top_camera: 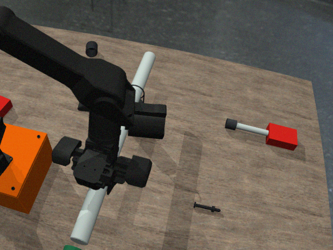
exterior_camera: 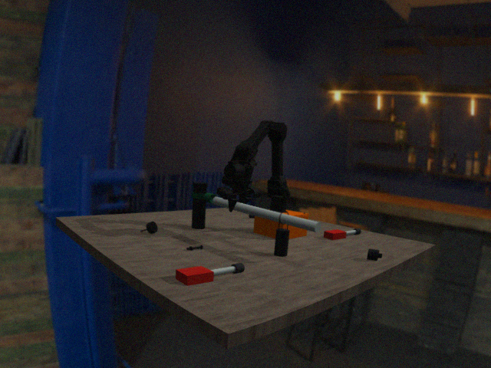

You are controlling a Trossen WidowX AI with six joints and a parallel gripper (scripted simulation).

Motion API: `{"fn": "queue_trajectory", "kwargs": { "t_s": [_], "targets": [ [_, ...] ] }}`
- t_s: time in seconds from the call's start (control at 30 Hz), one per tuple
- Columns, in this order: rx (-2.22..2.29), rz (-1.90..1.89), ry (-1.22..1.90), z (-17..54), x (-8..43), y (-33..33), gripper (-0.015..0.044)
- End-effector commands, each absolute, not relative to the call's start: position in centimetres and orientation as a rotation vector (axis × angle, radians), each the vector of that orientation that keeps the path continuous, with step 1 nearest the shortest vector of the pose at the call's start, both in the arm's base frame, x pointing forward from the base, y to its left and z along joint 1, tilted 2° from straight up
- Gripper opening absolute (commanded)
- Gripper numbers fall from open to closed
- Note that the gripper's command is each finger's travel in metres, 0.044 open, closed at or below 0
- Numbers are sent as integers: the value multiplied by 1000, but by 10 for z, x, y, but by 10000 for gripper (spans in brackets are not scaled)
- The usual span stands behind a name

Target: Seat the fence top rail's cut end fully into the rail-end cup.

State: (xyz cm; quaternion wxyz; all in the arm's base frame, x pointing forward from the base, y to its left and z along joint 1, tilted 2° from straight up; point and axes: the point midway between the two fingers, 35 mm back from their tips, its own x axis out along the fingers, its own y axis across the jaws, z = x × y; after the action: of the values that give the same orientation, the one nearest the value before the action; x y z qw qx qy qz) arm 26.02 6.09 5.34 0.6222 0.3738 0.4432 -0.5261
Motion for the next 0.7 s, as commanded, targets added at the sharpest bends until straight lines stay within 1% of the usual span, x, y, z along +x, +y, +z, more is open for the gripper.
{"fn": "queue_trajectory", "kwargs": {
  "t_s": [0.0,0.67],
  "targets": [
    [859,-1207,1020,53,260,61,0],
    [859,-1207,1019,61,263,57,0]
  ]
}}
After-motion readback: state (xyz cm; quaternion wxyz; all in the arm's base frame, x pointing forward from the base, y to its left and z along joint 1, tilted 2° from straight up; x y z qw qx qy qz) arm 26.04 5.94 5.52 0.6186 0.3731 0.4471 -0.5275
